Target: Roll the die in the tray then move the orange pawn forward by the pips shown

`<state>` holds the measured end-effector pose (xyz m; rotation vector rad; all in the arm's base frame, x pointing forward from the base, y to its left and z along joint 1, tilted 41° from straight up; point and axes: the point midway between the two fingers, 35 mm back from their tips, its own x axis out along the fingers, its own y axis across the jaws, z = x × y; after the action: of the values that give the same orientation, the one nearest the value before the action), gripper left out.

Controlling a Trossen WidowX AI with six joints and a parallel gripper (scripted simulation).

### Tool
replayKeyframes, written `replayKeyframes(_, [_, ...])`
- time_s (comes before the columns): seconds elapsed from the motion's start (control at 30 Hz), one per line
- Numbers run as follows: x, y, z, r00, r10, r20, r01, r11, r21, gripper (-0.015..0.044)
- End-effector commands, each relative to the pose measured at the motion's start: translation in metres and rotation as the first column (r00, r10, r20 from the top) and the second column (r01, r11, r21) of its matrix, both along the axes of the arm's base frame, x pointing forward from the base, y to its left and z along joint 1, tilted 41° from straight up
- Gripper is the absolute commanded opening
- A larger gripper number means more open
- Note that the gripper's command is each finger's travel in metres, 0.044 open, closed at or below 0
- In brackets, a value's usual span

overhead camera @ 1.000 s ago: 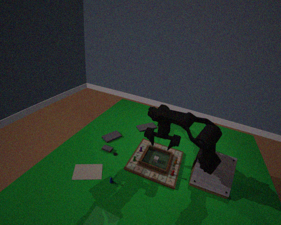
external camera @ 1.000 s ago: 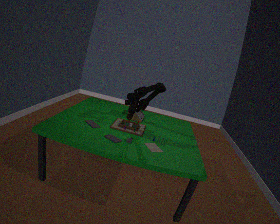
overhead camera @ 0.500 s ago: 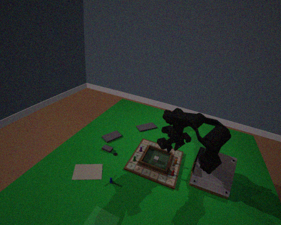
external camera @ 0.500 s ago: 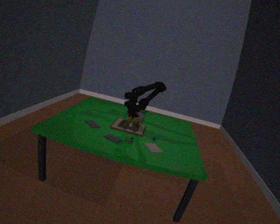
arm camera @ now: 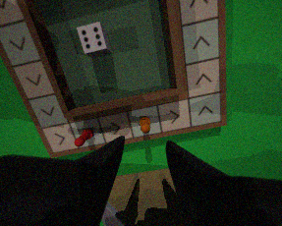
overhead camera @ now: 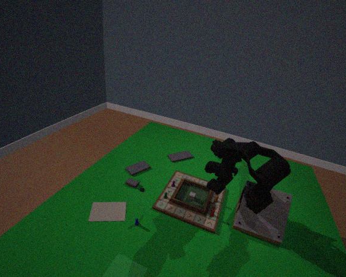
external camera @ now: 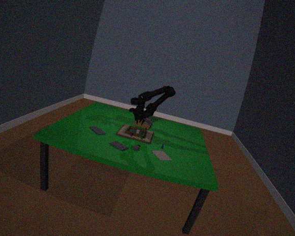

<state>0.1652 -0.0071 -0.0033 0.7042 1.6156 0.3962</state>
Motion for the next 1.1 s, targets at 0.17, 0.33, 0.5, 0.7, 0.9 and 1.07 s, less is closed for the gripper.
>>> replayKeyframes(0.17, [-0.003,0.009,-0.013,1.000,0.012,0.006,-0.012,1.000,-0.001,0.0200])
replayKeyframes(0.33, [-0.002,0.012,-0.018,1.000,0.012,0.006,-0.012,1.000,-0.001,0.0200])
replayKeyframes(0.5, [-0.002,0.018,-0.024,1.000,0.012,0.006,-0.012,1.000,-0.002,0.0200])
replayKeyframes(0.7, [-0.003,0.024,-0.031,1.000,0.011,0.007,-0.011,1.000,-0.001,0.0200])
replayKeyframes(0.9, [-0.004,0.030,-0.038,1.000,0.012,0.007,-0.012,1.000,0.000,0.0200])
replayKeyframes(1.07, [-0.005,0.035,-0.043,1.000,0.012,0.007,-0.012,1.000,0.001,0.0200])
